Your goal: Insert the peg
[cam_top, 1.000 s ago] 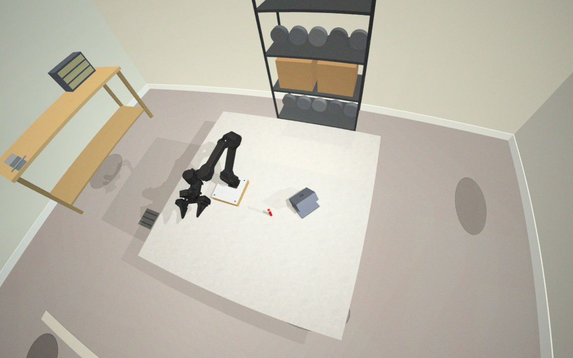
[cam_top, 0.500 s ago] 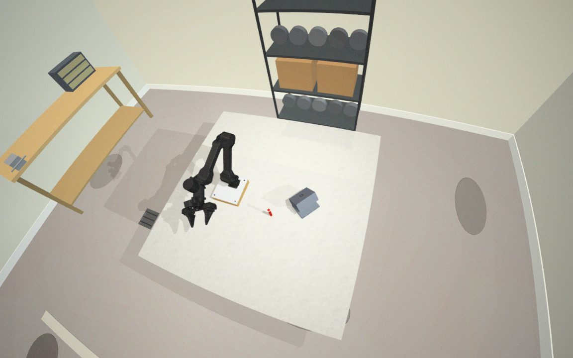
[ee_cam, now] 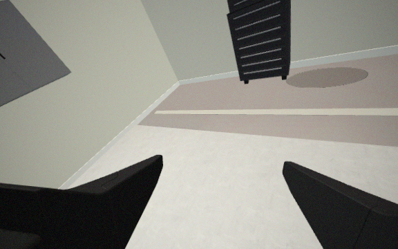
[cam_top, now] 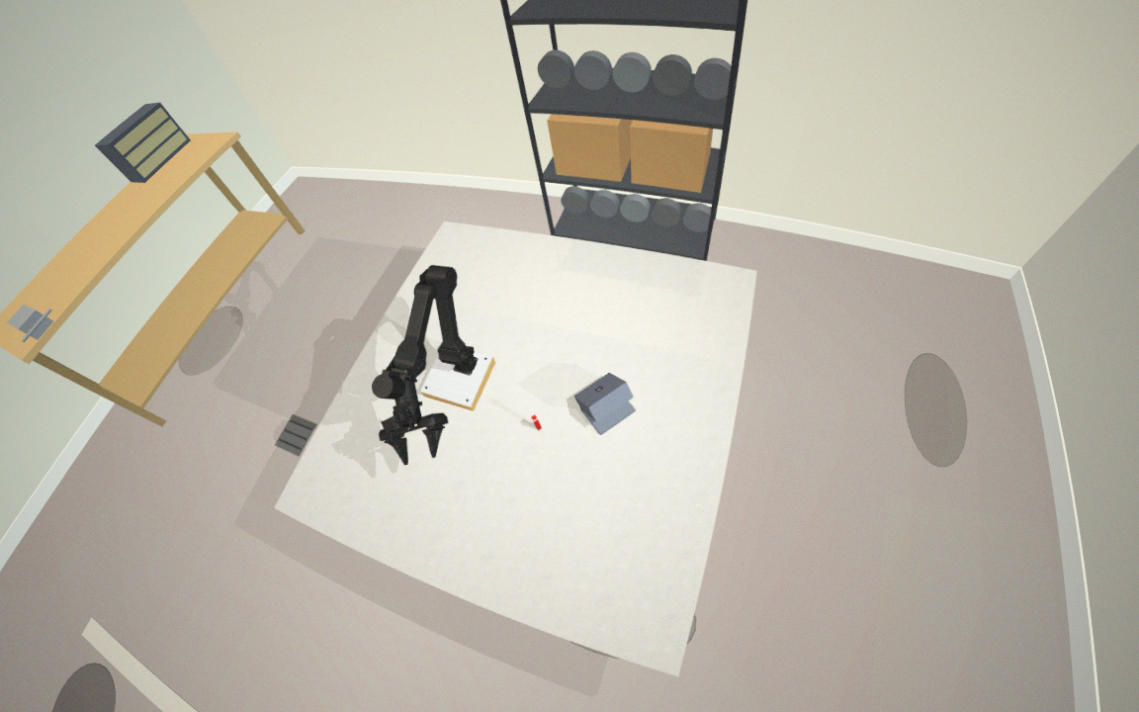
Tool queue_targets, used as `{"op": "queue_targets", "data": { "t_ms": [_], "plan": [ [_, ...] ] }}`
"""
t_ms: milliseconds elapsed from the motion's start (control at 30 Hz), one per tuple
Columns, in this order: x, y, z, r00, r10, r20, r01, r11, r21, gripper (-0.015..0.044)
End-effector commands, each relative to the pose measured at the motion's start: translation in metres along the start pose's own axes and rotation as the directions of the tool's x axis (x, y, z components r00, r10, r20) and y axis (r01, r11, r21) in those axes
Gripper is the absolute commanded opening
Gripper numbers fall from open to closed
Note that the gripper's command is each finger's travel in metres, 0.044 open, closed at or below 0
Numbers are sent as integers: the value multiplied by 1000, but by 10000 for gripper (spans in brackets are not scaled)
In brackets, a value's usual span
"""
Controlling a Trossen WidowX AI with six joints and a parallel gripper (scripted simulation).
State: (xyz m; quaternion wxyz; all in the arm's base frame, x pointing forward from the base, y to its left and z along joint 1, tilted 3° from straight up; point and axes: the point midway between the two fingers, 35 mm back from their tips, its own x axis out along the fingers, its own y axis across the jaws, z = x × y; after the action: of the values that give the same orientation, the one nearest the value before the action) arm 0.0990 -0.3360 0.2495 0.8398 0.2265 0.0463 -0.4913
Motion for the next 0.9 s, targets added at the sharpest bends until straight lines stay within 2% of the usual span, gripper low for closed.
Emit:
{"op": "queue_targets", "data": {
  "t_ms": [0,433,867],
  "plan": [
    [11,9,-12,998,9,-69,-9,1000,3,440],
    [31,44,-47,965,46,-258,-48,999,-3,440],
    [40,81,-85,896,60,-440,-86,996,-39,440]
  ]
}}
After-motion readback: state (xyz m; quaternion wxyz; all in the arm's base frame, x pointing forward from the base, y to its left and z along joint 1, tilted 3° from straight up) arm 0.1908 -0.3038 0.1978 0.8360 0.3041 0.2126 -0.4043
